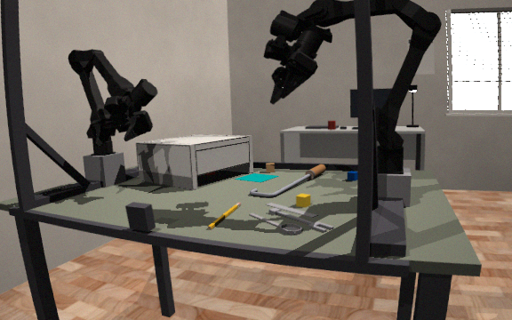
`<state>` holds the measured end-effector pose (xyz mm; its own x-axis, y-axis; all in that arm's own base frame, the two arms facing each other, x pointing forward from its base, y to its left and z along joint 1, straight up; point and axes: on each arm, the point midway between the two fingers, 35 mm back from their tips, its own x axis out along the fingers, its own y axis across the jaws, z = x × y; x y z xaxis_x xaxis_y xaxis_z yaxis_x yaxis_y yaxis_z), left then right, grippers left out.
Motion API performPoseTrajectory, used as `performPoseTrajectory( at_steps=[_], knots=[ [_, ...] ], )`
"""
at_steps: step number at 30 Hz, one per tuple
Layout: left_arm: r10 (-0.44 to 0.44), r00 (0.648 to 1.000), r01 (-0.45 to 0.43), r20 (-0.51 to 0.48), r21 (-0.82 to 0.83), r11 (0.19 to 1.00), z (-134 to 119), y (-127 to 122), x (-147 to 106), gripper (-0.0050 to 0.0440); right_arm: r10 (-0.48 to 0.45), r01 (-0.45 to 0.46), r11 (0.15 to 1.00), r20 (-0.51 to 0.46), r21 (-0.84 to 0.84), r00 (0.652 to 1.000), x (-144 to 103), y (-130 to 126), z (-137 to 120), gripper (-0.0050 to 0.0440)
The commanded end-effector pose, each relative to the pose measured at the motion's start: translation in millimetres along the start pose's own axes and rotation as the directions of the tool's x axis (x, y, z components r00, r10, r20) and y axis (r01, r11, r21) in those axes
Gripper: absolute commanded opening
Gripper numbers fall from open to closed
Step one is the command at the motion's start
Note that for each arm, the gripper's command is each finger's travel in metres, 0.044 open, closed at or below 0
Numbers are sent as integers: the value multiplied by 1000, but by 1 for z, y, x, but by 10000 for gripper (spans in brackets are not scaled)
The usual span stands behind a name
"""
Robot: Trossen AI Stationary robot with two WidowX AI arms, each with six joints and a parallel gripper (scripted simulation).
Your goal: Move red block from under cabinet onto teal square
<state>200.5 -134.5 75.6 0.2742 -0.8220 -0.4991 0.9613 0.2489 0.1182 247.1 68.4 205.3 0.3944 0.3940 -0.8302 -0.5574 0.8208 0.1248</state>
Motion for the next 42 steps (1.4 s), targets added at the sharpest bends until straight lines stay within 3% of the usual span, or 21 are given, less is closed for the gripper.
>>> performPoseTrajectory(
  at_steps=[1,19,25,27,32,34,38,42],
  knots=[
    [9,1000,-9,8,17,1000,5,4,-1,440,-8,8,1000,21,-10,1000,-5,0,5,440],
    [9,1000,-9,8,17,1000,5,4,-1,440,-8,8,1000,21,-10,1000,-5,0,5,440],
    [154,985,-160,-78,-83,984,-8,26,-15,440,-89,89,991,-2,100,996,8,-34,-2,440],
    [253,957,-274,-140,-153,950,-17,40,-26,440,-123,120,974,3,190,992,14,-54,-2,440],
    [416,878,-468,-234,-251,847,-29,65,-50,440,-139,117,930,41,348,989,20,-74,6,440],
    [416,878,-468,-234,-251,847,-29,65,-50,440,-139,117,930,41,348,989,20,-74,6,440],
    [558,768,-639,-314,-324,698,-38,86,-79,440,-143,94,863,62,496,988,29,-91,8,440],
    [650,662,-748,-373,-373,549,-46,98,-104,440,-149,70,797,83,600,985,35,-104,11,440]
  ],
)
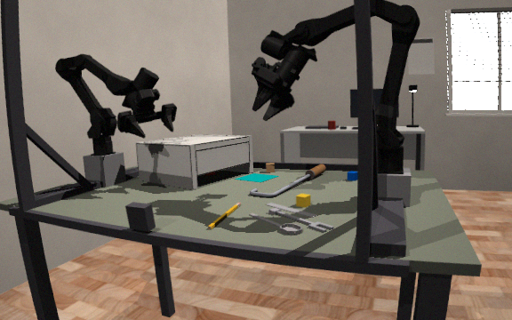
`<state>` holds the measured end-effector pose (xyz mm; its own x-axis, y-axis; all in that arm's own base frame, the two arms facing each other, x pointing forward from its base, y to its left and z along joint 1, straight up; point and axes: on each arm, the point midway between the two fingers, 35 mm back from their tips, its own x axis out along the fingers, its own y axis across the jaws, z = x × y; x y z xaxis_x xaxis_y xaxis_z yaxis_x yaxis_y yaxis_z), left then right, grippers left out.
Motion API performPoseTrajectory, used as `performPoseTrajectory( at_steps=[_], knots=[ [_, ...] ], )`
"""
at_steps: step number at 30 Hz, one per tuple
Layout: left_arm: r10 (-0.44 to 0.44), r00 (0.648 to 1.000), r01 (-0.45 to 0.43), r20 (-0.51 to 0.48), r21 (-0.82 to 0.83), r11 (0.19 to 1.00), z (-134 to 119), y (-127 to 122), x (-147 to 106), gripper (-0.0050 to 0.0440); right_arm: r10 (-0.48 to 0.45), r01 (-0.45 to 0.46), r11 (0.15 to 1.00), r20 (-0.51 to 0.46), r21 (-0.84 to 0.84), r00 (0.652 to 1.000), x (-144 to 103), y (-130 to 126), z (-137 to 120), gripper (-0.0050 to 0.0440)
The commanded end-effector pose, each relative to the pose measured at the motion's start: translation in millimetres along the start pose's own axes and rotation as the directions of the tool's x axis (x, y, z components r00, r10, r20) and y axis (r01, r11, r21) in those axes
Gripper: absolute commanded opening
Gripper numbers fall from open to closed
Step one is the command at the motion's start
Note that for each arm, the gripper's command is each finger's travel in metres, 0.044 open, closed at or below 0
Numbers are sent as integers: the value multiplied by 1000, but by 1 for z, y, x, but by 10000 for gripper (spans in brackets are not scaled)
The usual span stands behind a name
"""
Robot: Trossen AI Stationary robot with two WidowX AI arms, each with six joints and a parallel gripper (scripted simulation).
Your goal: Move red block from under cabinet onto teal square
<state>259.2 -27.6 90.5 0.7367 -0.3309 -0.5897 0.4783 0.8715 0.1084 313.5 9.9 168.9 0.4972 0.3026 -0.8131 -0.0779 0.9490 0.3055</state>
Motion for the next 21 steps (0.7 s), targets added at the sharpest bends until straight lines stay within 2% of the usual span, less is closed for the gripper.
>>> performPoseTrajectory(
  at_steps=[1,7,9,11,16,18,21],
  knots=[
    [188,982,-188,-14,-127,974,-1,33,-13,440,3,-10,989,47,149,999,6,-12,14,440],
    [405,914,-396,-34,-297,869,-3,71,-36,440,10,-35,944,78,329,997,17,-28,24,440],
    [405,914,-396,-34,-297,869,-3,71,-36,440,10,-35,944,78,329,997,17,-28,24,440],
    [484,874,-467,-48,-364,806,-5,84,-46,440,12,-50,913,96,404,995,21,-35,30,440],
    [637,767,-582,-71,-493,646,-8,110,-73,440,18,-98,784,136,613,991,36,-59,39,440],
    [664,744,-599,-78,-518,611,-9,114,-79,440,19,-121,720,154,684,988,41,-69,43,440],
    [676,732,-607,-84,-530,592,-11,116,-81,440,21,-153,610,177,777,984,49,-84,46,440]
  ],
)
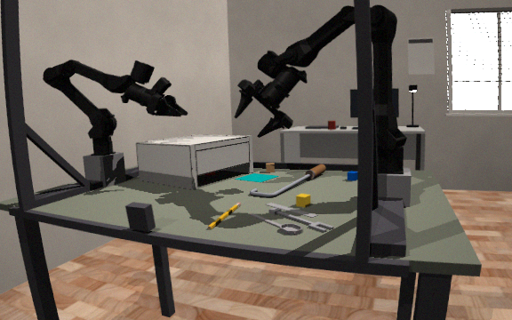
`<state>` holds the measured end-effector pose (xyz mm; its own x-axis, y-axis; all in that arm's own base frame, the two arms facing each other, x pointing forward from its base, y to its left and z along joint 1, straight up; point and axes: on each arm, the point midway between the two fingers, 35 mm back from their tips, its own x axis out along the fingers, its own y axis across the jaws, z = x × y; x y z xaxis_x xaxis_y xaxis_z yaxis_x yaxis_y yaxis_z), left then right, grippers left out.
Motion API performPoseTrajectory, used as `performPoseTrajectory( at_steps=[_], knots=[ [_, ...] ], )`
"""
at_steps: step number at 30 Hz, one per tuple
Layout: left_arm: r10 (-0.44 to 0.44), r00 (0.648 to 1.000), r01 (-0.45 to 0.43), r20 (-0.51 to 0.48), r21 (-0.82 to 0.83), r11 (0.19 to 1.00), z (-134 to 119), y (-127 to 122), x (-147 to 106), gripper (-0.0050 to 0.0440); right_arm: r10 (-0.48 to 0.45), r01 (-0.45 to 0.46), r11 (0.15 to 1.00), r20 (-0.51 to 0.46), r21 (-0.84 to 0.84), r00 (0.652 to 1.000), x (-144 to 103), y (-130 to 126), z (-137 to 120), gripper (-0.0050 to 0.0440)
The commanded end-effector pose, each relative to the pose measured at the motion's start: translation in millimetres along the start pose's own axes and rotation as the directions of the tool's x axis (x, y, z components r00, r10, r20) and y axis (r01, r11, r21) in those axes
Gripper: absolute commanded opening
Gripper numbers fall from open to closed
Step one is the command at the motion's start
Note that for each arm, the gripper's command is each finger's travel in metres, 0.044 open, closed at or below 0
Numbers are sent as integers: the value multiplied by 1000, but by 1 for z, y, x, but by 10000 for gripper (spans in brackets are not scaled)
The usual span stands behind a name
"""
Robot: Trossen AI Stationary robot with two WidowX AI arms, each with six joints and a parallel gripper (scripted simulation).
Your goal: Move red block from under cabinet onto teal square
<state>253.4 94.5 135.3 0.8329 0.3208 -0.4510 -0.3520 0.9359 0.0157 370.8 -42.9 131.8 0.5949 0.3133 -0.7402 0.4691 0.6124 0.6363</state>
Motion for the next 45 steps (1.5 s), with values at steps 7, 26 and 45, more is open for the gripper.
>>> performPoseTrajectory(
  at_steps=[7,26,45],
  knots=[
    [59,998,-58,24,-50,997,6,11,-3,440,68,-94,912,78,398,995,18,-24,40,440],
    [52,998,-51,29,-44,998,9,10,-3,440,162,-243,330,199,912,966,45,-97,97,440],
    [52,998,-51,29,-44,998,9,10,-3,440,271,-203,-345,304,916,913,65,-162,128,440]
  ],
)
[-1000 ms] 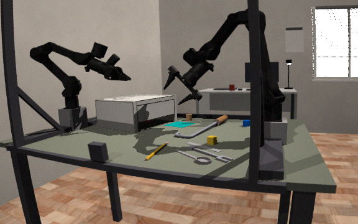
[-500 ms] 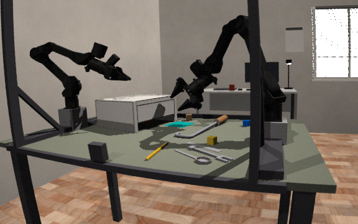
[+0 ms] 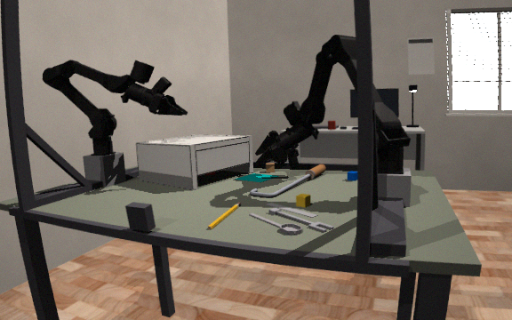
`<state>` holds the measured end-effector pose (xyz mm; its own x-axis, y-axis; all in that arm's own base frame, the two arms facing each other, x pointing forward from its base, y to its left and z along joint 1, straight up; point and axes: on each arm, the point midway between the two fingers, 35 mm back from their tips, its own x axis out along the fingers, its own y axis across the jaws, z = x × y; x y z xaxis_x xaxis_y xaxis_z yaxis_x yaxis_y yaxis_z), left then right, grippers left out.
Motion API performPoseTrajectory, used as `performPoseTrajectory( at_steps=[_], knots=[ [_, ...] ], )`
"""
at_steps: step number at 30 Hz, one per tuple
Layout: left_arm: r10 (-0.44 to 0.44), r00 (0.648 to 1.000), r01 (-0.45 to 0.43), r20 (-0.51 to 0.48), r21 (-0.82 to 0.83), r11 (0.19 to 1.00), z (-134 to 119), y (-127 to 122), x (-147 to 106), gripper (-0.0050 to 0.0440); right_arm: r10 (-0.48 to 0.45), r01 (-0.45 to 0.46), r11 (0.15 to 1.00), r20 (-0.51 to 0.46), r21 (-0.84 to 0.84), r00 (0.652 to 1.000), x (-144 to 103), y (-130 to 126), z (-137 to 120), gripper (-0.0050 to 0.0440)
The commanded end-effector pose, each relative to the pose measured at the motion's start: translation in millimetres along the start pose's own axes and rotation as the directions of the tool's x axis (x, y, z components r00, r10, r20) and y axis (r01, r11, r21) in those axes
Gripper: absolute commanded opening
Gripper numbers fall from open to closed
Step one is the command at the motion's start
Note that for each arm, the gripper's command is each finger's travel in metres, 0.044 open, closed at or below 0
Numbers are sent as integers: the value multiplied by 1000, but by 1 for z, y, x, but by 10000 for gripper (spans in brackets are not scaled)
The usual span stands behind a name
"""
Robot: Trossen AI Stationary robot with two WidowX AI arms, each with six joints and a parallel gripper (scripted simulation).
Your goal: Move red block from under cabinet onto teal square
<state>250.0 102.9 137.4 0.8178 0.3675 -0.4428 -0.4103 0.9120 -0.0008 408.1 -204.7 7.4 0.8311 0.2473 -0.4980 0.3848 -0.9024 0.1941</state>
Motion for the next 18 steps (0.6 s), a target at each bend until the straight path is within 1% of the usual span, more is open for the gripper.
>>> performPoseTrajectory(
  at_steps=[1,3,8,18],
  knots=[
    [2,1000,-2,21,-1,1000,7,0,-2,440,40,-32,993,-69,118,997,5,13,1,440],
    [2,1000,-2,21,-1,1000,7,0,-2,440,44,-29,987,-91,156,995,9,17,1,440],
    [2,1000,-2,21,-1,1000,7,0,-2,440,35,-11,977,-109,214,993,14,13,6,440],
    [2,1000,-2,21,-1,1000,7,0,-2,440,37,-13,976,-109,216,993,14,14,7,440]
  ],
)
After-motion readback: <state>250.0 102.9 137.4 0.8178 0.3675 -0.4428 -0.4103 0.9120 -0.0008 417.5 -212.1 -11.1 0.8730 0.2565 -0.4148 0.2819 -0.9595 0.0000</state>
